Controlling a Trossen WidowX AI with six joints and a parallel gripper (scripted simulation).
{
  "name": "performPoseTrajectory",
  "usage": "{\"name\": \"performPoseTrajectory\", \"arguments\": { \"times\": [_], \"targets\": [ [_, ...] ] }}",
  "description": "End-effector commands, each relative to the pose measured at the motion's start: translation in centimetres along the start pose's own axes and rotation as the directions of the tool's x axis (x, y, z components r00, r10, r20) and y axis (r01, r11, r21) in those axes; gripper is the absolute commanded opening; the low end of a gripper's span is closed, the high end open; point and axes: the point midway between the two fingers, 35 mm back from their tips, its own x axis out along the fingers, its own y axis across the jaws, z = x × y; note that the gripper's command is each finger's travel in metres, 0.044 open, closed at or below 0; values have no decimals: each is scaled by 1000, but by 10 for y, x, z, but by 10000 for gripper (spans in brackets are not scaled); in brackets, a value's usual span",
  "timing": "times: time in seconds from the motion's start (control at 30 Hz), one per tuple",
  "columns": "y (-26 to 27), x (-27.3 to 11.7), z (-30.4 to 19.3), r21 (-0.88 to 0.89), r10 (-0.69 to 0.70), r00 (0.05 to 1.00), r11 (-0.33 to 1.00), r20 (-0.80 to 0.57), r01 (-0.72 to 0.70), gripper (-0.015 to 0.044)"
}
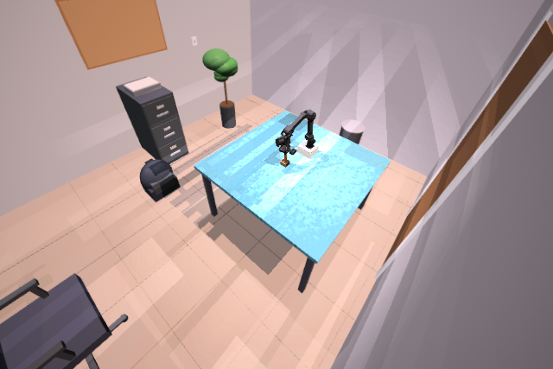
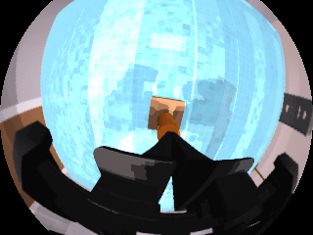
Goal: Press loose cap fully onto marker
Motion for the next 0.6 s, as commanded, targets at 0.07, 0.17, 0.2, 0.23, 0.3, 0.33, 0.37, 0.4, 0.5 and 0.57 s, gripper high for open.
{"name": "performPoseTrajectory", "arguments": {
  "times": [0.07,0.17,0.2,0.23,0.3,0.33,0.37,0.4,0.5,0.57],
  "targets": [
    [0,-1,0,0,0,1000,1000,1,0,0],
    [0,-3,0,0,0,1000,1000,1,0,0],
    [0,-9,1,0,0,1000,1000,1,0,0],
    [-1,-19,3,0,0,1000,1000,1,0,0],
    [-1,-45,4,0,0,1000,1000,1,0,0],
    [-1,-59,4,0,0,1000,1000,1,0,0],
    [-1,-72,3,0,0,1000,1000,1,0,0],
    [-1,-82,2,0,0,1000,1000,0,0,0],
    [0,-90,1,0,0,1000,1000,0,0,0],
    [0,-90,1,0,0,1000,1000,0,0,0]
  ]
}}
